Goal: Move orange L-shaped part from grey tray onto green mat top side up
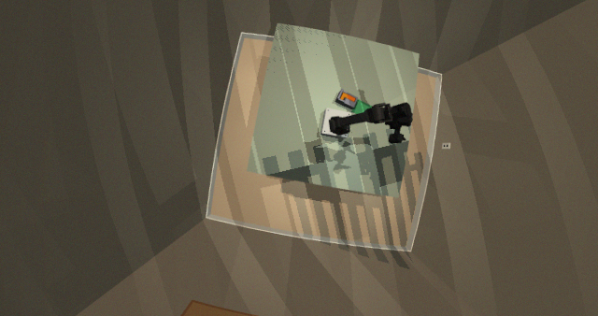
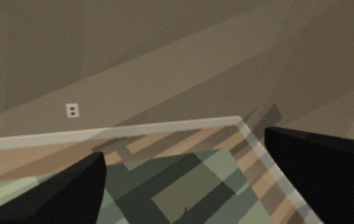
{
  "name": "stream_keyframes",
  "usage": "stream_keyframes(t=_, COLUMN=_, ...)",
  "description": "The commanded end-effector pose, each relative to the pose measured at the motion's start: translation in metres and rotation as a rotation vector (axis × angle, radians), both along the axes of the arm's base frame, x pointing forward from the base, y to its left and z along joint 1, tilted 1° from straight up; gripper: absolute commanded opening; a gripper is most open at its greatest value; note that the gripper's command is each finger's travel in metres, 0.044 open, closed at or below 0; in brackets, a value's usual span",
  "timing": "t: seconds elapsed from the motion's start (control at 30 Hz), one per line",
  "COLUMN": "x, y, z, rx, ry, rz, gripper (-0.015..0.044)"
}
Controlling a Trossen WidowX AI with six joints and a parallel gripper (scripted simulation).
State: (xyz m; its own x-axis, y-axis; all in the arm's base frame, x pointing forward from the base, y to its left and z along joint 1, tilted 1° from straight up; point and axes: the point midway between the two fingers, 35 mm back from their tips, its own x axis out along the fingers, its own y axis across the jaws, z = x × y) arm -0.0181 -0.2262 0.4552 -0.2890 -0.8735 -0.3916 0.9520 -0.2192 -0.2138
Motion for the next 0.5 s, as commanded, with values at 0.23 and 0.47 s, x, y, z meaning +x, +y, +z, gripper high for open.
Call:
stream_keyframes(t=0.23, x=0.084, y=-0.033, z=-0.054, rx=0.163, ry=-0.02, rz=0.285, gripper=0.019)
stream_keyframes(t=0.47, x=0.189, y=-0.022, z=-0.126, rx=0.378, ry=-0.011, rz=0.594, gripper=0.018)
